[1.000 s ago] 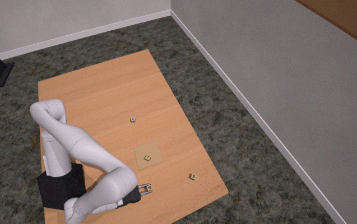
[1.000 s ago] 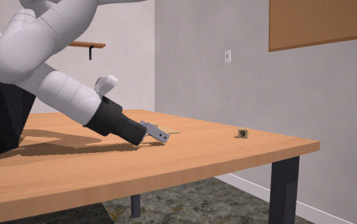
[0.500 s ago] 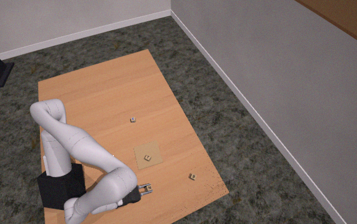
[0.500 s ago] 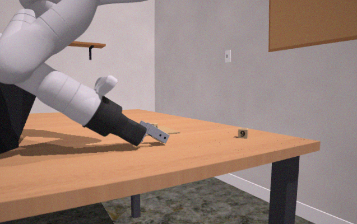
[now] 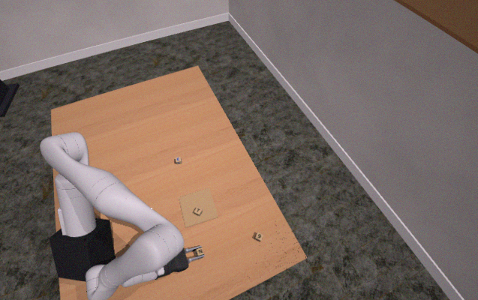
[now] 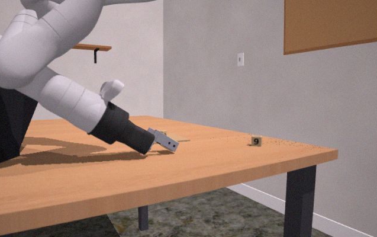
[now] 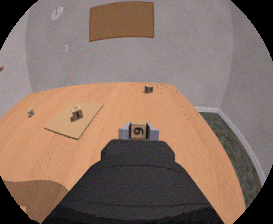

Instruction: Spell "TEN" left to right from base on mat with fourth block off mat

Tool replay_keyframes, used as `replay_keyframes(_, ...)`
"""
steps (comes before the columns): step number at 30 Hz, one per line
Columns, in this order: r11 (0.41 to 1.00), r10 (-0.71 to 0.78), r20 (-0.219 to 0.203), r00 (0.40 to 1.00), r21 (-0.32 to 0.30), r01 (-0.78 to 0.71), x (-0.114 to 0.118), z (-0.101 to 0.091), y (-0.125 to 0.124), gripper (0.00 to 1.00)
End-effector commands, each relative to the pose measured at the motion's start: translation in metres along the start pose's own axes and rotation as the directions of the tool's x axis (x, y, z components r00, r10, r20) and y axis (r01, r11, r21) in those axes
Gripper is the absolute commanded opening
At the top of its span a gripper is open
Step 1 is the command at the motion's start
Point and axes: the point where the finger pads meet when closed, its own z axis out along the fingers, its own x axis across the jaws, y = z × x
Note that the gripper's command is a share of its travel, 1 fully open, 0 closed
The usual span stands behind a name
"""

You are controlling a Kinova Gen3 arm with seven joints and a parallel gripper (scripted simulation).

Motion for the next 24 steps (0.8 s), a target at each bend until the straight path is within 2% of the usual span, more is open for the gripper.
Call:
replay_keyframes(1, 1.0, -0.001, -0.001, 1.0, 0.001, 0.001, 0.0004, -0.0001, -0.0008, 0.49)
replay_keyframes(2, 1.0, -0.001, -0.001, 1.0, 0.001, 0.001, 0.0004, -0.0001, -0.0008, 0.49)
replay_keyframes(3, 1.0, -0.001, -0.001, 1.0, 0.001, 0.001, 0.0004, -0.0001, -0.0008, 0.55)
replay_keyframes(5, 1.0, -0.001, -0.001, 1.0, 0.001, 0.001, 0.0004, -0.0001, -0.0008, 0.55)
replay_keyframes(6, 1.0, -0.001, -0.001, 1.0, 0.001, 0.001, 0.0004, -0.0001, -0.0008, 0.61)
replay_keyframes(8, 1.0, -0.001, -0.001, 1.0, 0.001, 0.001, 0.0004, -0.0001, -0.0008, 0.61)
replay_keyframes(9, 1.0, -0.001, -0.001, 1.0, 0.001, 0.001, 0.0004, -0.0001, -0.0008, 0.67)
replay_keyframes(11, 1.0, -0.001, -0.001, 1.0, 0.001, 0.001, 0.0004, -0.0001, -0.0008, 0.67)
replay_keyframes(12, 1.0, -0.001, -0.001, 1.0, 0.001, 0.001, 0.0004, -0.0001, -0.0008, 0.73)
replay_keyframes(16, 1.0, -0.001, -0.001, 1.0, 0.001, 0.001, 0.0004, -0.0001, -0.0008, 0.73)
replay_keyframes(17, 1.0, -0.001, -0.001, 1.0, 0.001, 0.001, 0.0004, -0.0001, -0.0008, 0.79)
replay_keyframes(24, 1.0, -0.001, -0.001, 1.0, 0.001, 0.001, 0.0004, -0.0001, -0.0008, 0.79)
